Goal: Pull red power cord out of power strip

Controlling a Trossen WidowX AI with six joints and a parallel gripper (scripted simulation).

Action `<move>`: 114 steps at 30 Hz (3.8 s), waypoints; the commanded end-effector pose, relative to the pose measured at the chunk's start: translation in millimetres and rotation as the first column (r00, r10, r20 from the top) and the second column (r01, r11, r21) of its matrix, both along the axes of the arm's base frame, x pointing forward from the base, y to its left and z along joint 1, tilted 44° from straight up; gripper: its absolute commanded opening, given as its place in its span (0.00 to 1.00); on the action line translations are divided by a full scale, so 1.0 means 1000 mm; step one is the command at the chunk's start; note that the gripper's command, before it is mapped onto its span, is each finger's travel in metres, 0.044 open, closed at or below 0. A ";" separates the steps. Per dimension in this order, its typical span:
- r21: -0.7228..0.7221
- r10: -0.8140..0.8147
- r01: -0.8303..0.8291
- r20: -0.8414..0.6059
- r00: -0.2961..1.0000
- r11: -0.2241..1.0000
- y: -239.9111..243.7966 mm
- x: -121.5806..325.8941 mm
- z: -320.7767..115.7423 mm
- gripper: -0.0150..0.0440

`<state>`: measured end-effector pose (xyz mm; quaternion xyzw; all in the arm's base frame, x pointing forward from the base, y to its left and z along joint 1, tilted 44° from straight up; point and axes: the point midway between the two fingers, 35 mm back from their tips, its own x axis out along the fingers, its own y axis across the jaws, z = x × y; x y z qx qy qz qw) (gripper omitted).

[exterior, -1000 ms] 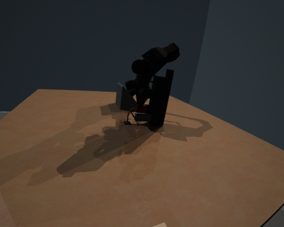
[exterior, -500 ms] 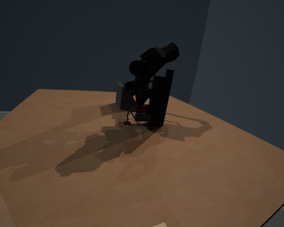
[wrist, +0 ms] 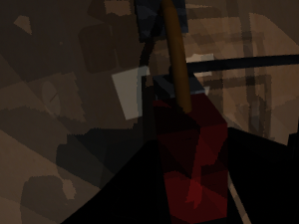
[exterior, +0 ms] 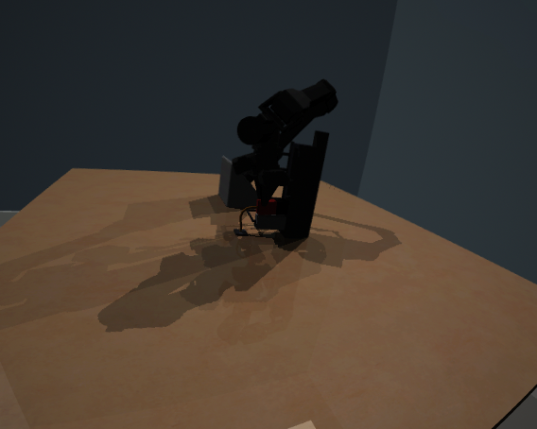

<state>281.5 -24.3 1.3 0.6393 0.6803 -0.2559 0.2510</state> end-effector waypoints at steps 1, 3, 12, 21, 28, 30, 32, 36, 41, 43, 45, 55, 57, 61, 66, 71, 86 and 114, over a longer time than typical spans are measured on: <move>-0.093 -0.020 0.021 0.011 1.000 0.995 -0.038 0.002 -0.020 0.25; -0.093 -0.020 0.021 0.011 1.000 0.995 -0.041 0.002 -0.022 0.25; -0.089 -0.007 0.007 0.007 1.000 0.996 -0.036 0.000 -0.022 0.43; -0.089 -0.007 0.007 0.007 1.000 0.996 -0.036 0.000 -0.022 0.53; -0.087 -0.021 0.022 0.008 1.000 0.996 -0.042 0.000 -0.017 0.53; -0.087 -0.021 0.022 0.008 1.000 0.996 -0.042 0.000 -0.017 0.53; -0.087 -0.021 0.022 0.008 1.000 0.996 -0.041 0.000 -0.017 0.53; -0.087 -0.021 0.022 0.008 1.000 0.996 -0.038 0.000 -0.014 0.53; -0.087 -0.021 0.022 0.008 1.000 0.996 -0.032 0.000 -0.008 0.53; -0.087 -0.021 0.022 0.008 1.000 0.996 -0.030 0.000 -0.006 0.53; -0.087 -0.021 0.022 0.008 1.000 0.996 -0.027 0.000 -0.003 0.53; -0.085 -0.021 0.022 0.008 1.000 0.996 -0.015 -0.001 0.008 0.53; -0.085 -0.021 0.022 0.008 1.000 0.996 -0.013 -0.001 0.009 0.53; -0.085 -0.021 0.022 0.008 1.000 0.996 -0.013 -0.001 0.009 0.53; -0.084 -0.021 0.022 0.008 1.000 0.996 -0.010 -0.002 0.006 0.53; -0.084 -0.021 0.022 0.008 1.000 0.996 -0.005 -0.002 0.001 0.53; -0.090 -0.016 0.017 0.013 1.000 0.996 -0.007 0.000 0.002 0.27; -0.093 -0.019 0.020 0.011 1.000 0.995 -0.038 0.003 -0.022 0.25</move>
